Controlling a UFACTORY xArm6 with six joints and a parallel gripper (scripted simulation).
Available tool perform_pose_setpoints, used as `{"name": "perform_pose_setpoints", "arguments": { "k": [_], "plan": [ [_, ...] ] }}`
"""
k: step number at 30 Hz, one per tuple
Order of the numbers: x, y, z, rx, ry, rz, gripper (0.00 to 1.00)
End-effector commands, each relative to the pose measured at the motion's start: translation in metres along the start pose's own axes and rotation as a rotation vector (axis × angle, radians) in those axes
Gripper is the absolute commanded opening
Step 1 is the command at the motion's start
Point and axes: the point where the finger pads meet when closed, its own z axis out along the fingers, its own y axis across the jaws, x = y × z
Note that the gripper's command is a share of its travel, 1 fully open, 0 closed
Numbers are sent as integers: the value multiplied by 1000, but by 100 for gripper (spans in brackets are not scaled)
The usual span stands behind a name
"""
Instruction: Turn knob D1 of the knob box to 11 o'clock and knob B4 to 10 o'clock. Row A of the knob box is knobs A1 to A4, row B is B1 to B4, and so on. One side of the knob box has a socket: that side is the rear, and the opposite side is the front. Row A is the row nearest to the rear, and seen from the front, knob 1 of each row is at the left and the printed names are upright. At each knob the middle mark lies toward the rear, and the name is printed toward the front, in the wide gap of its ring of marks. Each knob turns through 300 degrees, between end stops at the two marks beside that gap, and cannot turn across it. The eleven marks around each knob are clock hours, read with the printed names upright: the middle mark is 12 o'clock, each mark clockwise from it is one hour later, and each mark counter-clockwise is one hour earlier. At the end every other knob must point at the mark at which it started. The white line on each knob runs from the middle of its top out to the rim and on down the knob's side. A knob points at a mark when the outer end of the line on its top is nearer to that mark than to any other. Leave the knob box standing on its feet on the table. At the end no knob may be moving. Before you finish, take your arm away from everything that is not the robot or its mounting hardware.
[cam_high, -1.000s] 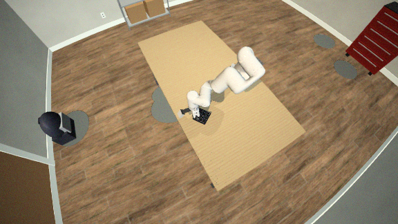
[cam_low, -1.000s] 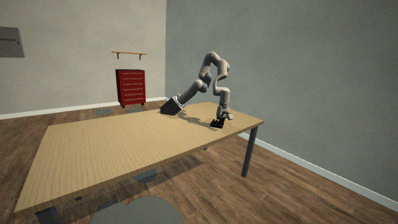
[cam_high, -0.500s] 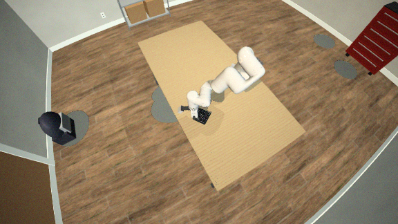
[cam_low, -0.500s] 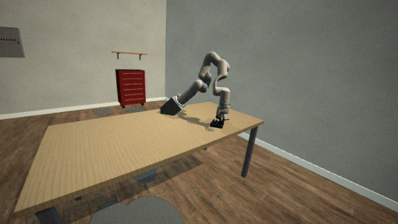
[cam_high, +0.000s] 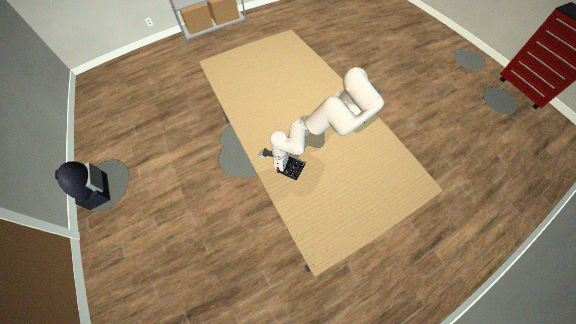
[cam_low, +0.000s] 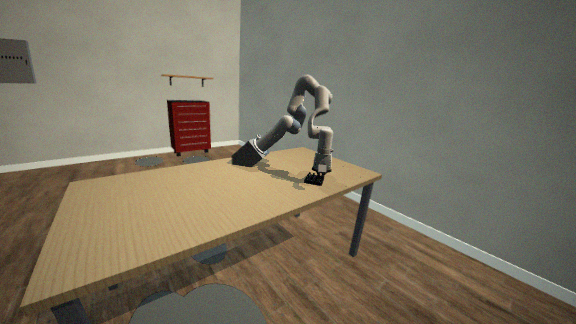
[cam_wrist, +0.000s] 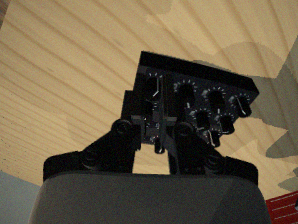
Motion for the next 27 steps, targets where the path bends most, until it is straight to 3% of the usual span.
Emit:
{"name": "perform_pose_setpoints", "arguments": {
  "k": [1, 27],
  "plan": [
    [1, -1, -1, -1, 3, 38, 8],
    [1, -1, -1, -1, 3, 227, 8]
  ]
}}
